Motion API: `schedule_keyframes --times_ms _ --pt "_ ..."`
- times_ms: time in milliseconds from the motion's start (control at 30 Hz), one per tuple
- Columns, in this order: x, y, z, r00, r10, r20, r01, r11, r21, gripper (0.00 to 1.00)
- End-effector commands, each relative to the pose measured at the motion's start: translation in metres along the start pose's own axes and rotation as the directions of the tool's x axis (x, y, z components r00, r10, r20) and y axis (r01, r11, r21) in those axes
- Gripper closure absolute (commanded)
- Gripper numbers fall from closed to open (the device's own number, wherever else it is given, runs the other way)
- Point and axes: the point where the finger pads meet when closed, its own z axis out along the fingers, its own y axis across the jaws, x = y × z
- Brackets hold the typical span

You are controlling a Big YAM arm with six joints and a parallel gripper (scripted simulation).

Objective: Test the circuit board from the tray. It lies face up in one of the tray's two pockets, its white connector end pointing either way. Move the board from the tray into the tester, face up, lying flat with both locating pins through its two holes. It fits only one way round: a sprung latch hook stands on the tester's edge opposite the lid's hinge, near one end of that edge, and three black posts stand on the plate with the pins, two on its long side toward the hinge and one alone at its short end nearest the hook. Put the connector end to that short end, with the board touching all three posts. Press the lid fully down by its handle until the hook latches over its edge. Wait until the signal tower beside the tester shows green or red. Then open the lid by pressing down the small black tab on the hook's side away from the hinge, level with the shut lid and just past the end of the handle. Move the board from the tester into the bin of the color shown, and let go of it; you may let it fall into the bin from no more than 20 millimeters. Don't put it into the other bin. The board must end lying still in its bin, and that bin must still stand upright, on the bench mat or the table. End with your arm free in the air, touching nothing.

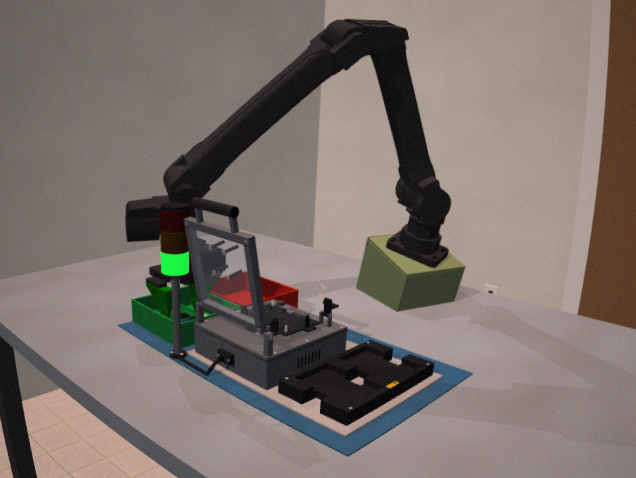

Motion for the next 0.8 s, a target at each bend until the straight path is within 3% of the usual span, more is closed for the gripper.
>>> schedule_keyframes --times_ms 0,767 --pt "0.0007 -0.016 -0.0108 1.0 -0.006 -0.015 0.006 0.999 0.041 0.28" --pt "-0.0037 -0.0085 -0.0091 1.0 -0.005 -0.012 0.006 0.999 0.035 0.28"
